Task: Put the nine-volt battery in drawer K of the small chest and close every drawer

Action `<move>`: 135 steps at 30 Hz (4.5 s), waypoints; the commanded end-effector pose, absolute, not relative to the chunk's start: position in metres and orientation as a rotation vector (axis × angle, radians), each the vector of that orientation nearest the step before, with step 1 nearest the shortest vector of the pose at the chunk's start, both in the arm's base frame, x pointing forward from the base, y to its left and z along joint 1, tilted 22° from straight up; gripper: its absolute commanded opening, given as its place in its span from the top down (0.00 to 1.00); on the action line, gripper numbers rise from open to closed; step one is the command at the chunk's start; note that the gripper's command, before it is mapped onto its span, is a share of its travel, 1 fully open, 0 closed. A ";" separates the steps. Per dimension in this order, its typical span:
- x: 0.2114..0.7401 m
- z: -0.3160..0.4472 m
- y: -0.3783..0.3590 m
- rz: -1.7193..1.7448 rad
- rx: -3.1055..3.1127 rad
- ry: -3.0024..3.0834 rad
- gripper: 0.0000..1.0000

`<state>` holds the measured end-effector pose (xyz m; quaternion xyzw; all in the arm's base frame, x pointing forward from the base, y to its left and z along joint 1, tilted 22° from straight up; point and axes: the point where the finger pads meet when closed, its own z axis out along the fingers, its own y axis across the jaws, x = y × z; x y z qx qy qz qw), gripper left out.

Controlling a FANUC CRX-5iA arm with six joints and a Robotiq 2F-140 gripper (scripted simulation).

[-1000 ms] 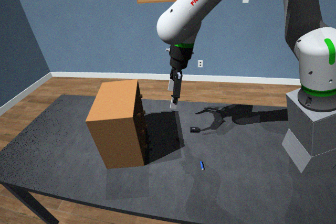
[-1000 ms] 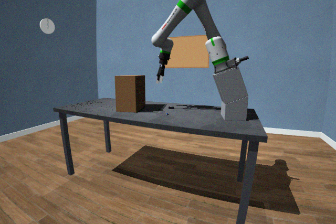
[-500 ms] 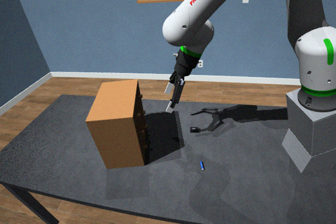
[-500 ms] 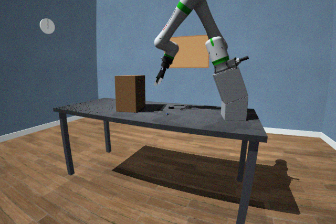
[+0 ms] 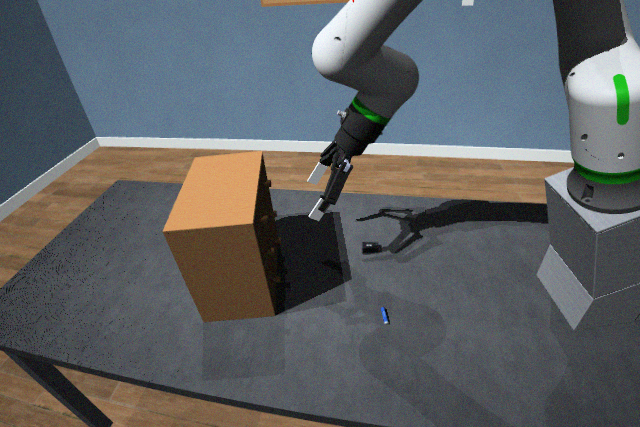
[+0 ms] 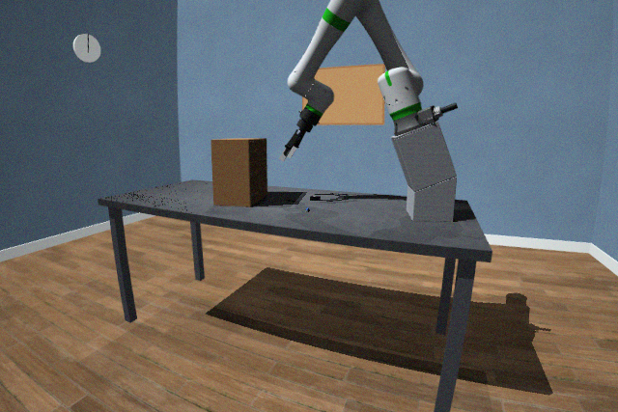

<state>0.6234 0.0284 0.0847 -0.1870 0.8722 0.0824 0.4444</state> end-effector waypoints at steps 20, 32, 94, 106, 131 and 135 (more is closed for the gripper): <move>0.662 0.065 0.047 0.316 -0.391 1.705 0.00; 0.675 0.058 0.053 0.336 -0.361 1.570 0.00; 0.682 0.055 0.056 0.344 -0.348 1.512 0.00; 0.682 0.055 0.056 0.344 -0.348 1.512 0.00; 0.682 0.055 0.056 0.344 -0.348 1.512 0.00; 0.682 0.055 0.056 0.344 -0.348 1.512 0.00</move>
